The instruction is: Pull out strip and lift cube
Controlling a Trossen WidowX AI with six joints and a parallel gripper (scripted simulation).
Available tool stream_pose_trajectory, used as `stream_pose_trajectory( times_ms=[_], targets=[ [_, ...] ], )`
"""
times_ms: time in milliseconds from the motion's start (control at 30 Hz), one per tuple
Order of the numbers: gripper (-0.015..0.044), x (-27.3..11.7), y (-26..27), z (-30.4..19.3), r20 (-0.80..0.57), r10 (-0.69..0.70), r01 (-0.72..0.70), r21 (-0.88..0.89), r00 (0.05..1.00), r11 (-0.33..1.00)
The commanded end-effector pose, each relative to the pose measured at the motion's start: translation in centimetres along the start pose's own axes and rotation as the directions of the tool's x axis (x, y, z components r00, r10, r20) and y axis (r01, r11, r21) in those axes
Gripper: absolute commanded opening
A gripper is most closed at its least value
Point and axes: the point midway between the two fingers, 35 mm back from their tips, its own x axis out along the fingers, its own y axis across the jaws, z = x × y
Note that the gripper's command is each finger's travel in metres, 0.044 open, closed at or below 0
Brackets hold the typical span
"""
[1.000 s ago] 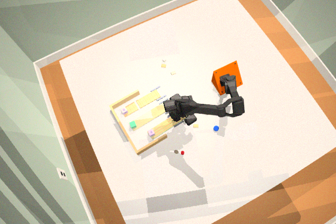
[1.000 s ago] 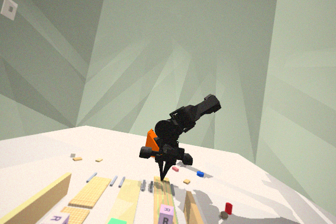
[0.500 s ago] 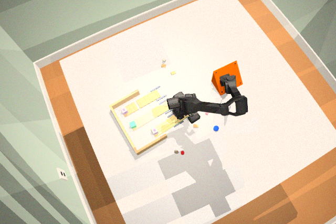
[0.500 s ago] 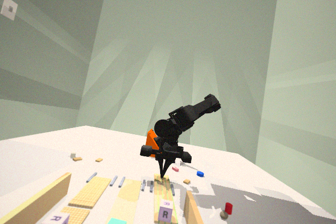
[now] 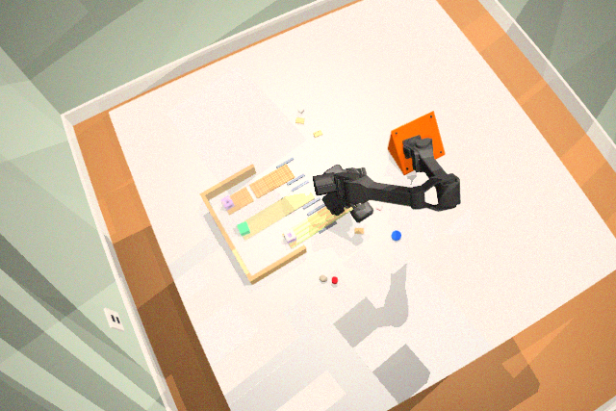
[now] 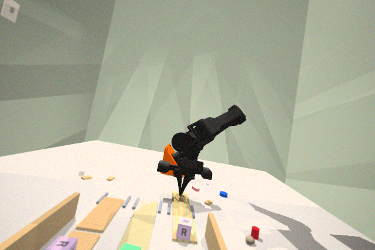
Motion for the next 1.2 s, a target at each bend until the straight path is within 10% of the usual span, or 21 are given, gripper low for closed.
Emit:
stream_pose_trajectory(
  times_ms=[0,1167],
  targets=[
    [0.0000,0.4,0.0,-1.3,-0.022,0.000,0.000,0.003,1.000,1.000],
    [0.0000,0.3,0.1,-6.5,-0.024,0.000,0.000,0.005,1.000,1.000]
  ],
)
